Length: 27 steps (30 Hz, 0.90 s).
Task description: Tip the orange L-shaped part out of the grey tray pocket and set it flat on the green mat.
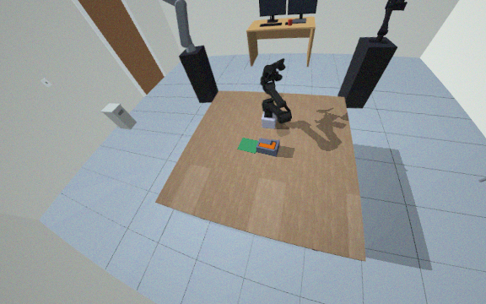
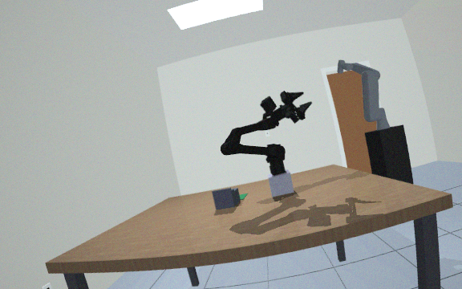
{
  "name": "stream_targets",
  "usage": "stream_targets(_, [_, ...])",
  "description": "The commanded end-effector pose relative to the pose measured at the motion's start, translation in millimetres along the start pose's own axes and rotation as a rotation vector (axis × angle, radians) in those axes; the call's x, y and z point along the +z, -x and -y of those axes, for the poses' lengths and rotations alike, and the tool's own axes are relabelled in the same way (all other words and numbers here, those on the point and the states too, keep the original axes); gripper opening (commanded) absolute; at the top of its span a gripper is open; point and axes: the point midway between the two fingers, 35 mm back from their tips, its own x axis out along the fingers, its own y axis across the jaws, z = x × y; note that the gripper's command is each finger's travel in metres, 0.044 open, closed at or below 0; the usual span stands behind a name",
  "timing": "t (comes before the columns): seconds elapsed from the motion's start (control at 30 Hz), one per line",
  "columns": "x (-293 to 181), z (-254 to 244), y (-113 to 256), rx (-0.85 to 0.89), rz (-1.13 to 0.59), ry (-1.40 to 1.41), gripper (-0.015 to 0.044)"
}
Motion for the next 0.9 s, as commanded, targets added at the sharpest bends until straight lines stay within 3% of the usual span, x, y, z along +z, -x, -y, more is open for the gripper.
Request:
stream_targets(0.0, [-1.6,2.0,0.2,-0.011,-0.006,0.007,0.0374])
stream_targets(0.13, [-24.0,30.4,5.8,-0.154,-0.097,0.107,0.0269])
stream_targets(0.27, [-61.6,75.5,29.8,-0.37,-0.292,0.271,0.018])
stream_targets(0.5, [-115.4,137.6,110.5,-0.684,-0.71,0.557,0.018])
stream_targets(0.87, [-138.2,158.9,298.2,-0.923,-1.565,0.943,0.018])
